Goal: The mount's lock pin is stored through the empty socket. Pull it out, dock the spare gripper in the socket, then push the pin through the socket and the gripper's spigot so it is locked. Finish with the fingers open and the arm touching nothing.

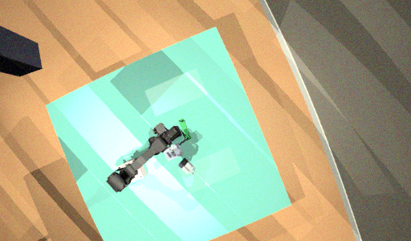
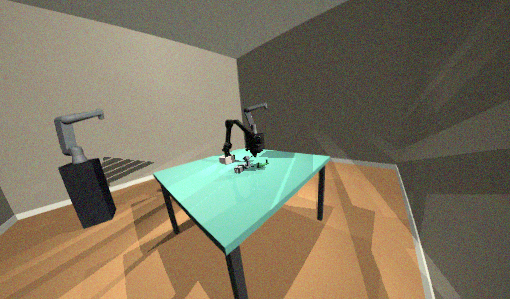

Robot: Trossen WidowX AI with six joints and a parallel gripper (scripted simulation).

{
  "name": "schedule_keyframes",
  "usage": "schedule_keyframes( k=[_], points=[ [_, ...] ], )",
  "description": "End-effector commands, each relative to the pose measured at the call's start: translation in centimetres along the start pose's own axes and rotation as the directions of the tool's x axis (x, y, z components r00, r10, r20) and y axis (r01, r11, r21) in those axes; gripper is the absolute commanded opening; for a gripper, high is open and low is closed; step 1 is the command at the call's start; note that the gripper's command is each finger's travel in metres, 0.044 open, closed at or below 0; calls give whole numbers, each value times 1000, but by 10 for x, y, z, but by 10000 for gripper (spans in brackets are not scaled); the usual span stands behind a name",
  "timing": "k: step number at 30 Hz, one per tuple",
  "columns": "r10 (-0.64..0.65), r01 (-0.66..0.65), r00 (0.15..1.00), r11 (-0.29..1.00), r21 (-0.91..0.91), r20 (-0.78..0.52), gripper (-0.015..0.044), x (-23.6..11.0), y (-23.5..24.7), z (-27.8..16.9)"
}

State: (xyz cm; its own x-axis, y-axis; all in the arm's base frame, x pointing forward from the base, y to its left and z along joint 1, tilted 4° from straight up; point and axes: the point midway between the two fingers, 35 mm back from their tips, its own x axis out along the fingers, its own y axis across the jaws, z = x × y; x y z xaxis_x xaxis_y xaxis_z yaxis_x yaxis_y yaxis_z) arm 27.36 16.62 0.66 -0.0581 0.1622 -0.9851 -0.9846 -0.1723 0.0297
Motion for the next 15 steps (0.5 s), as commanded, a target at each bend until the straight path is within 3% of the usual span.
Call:
schedule_keyframes(
  k=[1,15],
  points=[
    [-1,1,1000,1000,2,0,0,1,-1,3],
    [2,-2,1000,1000,1,-3,0,3,-1,15]
  ],
)
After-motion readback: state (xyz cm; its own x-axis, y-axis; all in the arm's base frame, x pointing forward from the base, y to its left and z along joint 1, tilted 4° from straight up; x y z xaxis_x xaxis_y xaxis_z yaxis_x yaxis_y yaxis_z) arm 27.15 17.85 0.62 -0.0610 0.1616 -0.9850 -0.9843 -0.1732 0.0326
